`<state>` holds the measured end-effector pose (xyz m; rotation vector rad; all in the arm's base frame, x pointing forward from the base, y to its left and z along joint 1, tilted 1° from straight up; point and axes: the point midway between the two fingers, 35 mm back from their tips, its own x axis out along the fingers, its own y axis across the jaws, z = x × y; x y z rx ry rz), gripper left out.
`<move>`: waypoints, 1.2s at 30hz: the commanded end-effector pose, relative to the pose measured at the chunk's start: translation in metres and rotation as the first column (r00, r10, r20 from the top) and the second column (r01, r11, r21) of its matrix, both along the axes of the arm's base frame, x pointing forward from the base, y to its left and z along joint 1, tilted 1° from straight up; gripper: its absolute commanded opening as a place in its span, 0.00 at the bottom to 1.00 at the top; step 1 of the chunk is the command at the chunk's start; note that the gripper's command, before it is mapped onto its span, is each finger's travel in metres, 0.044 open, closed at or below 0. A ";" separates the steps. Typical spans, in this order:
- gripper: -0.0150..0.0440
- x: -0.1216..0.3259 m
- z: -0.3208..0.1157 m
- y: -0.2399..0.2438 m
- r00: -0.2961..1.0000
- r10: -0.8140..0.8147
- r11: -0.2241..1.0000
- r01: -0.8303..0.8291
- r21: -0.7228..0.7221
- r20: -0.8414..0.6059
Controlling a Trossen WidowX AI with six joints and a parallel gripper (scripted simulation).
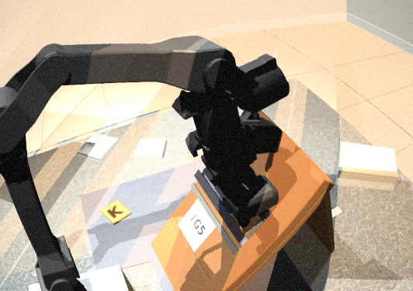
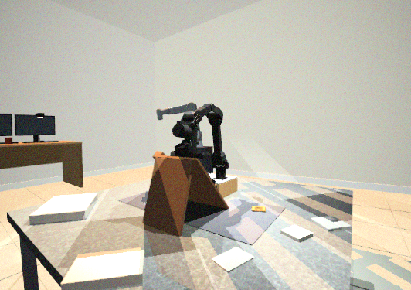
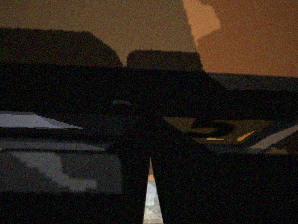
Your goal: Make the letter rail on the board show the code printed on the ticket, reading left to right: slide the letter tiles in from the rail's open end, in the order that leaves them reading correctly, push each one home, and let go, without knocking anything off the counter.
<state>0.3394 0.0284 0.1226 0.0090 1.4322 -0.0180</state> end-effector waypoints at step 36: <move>0.92 -0.081 0.115 0.011 0.308 0.905 0.382 -0.892 -0.240 0.295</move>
